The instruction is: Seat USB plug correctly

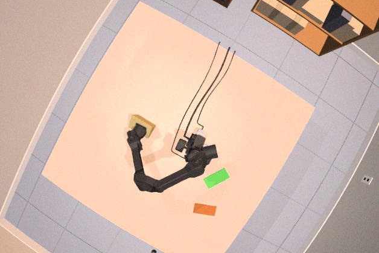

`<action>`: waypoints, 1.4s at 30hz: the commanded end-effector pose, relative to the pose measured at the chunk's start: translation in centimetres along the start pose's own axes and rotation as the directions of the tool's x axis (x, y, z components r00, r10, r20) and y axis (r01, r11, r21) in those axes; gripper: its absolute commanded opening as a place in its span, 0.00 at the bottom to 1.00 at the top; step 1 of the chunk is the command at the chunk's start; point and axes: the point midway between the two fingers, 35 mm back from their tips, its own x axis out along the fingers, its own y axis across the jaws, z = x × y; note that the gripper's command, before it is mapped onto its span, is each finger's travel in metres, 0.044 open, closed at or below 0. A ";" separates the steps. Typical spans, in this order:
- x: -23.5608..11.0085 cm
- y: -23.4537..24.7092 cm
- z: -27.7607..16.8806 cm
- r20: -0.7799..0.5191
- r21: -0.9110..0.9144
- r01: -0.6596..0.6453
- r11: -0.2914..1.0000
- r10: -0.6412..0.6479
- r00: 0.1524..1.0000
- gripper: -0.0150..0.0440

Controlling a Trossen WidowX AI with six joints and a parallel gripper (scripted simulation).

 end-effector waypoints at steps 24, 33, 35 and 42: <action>0.3 0.0 0.2 0.013 0.013 0.000 1.000 -0.001 1.000 0.25; 0.4 0.1 0.2 0.017 0.017 0.001 1.000 -0.001 1.000 0.25; 0.4 0.1 0.2 0.018 0.018 0.001 1.000 -0.001 1.000 0.25; 0.5 0.1 0.3 0.021 0.021 0.001 1.000 -0.001 1.000 0.25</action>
